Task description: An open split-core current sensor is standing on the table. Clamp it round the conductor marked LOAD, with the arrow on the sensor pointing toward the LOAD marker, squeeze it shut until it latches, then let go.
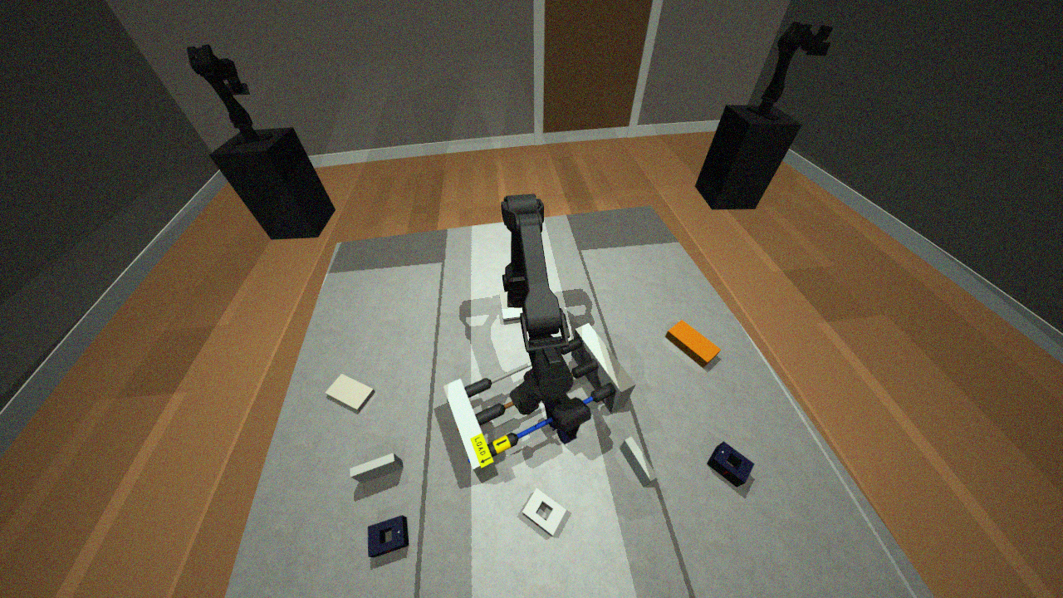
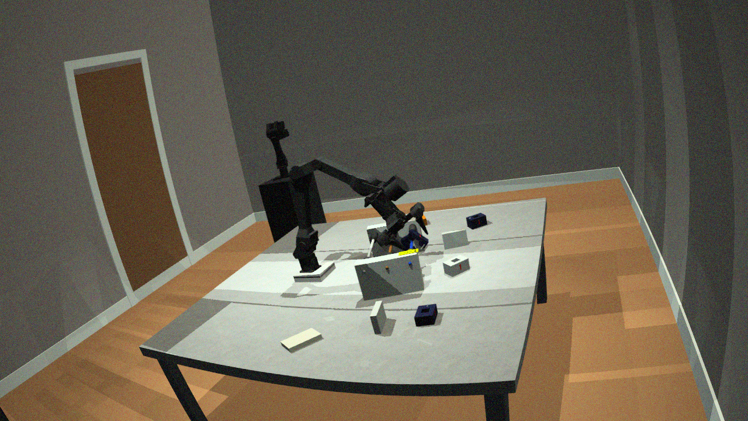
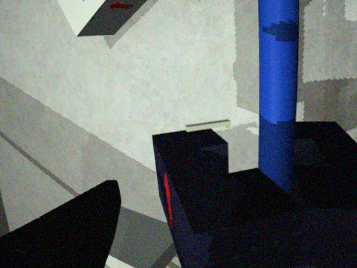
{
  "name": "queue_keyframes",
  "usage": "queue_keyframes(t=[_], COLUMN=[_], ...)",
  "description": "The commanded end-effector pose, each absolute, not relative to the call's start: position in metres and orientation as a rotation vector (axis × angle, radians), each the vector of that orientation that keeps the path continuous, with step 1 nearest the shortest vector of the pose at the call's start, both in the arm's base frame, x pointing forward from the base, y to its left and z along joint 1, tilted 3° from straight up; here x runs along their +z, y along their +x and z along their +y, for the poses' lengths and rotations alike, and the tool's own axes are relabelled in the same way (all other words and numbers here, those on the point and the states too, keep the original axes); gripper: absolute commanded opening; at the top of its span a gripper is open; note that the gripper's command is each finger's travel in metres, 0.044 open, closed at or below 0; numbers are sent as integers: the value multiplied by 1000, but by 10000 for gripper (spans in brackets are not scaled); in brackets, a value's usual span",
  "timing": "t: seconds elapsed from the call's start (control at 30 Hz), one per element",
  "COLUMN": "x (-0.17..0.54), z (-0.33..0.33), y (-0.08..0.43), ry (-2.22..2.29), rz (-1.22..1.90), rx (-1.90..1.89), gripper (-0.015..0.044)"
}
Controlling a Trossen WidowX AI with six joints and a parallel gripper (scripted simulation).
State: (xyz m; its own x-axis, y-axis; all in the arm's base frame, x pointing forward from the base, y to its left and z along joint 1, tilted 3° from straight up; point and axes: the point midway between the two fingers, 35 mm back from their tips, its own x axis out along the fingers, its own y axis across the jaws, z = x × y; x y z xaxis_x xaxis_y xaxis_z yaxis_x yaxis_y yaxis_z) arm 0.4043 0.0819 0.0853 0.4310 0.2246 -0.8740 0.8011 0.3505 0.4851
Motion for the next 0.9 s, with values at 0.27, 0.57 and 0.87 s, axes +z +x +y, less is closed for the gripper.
queue_keyframes(t=[0.27,0.57,0.87], x=[81,88,91], z=[87,88,89], y=[415,418,420], ry=[1258,1267,1267], rz=[1028,1014,1014], rx=[-401,-384,-384], gripper=[440,440,440])
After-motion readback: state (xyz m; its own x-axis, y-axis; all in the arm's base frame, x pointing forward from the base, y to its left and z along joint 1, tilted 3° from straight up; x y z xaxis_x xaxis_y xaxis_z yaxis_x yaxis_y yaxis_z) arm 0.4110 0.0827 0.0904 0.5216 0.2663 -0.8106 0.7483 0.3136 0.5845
